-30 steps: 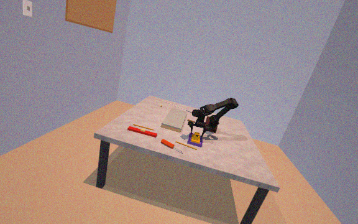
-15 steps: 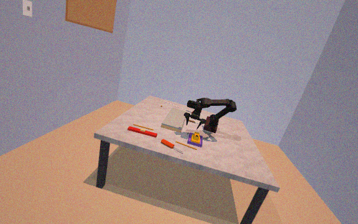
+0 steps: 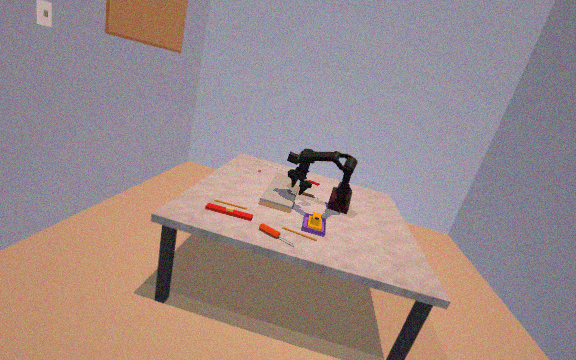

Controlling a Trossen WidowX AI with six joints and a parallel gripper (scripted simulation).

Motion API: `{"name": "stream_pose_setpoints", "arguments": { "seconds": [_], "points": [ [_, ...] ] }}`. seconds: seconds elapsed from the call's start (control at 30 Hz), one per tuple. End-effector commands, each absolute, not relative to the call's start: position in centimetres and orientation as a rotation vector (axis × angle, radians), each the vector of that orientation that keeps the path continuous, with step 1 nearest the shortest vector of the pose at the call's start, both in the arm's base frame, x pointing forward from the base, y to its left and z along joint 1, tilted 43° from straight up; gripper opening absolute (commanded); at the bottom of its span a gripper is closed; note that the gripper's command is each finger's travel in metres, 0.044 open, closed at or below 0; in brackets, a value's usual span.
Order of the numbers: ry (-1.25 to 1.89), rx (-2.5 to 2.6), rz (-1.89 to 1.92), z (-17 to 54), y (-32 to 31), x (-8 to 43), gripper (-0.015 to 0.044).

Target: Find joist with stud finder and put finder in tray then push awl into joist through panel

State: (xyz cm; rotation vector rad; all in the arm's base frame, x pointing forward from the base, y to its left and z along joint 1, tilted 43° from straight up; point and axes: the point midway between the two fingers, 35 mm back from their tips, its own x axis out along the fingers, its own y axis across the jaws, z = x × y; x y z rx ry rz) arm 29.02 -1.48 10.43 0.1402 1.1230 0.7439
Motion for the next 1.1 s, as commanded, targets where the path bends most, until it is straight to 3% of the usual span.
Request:
{"name": "stream_pose_setpoints", "arguments": {
  "seconds": [0.0,0.27,1.07],
  "points": [
    [1.248,0.301,0.633,5.7,-6.0,28.1,0.044],
    [1.438,0.678,0.455,-3.8,-12.7,22.2,0.044],
    [1.44,0.687,0.451,-5.1,-11.4,22.9,0.044]
  ]
}}
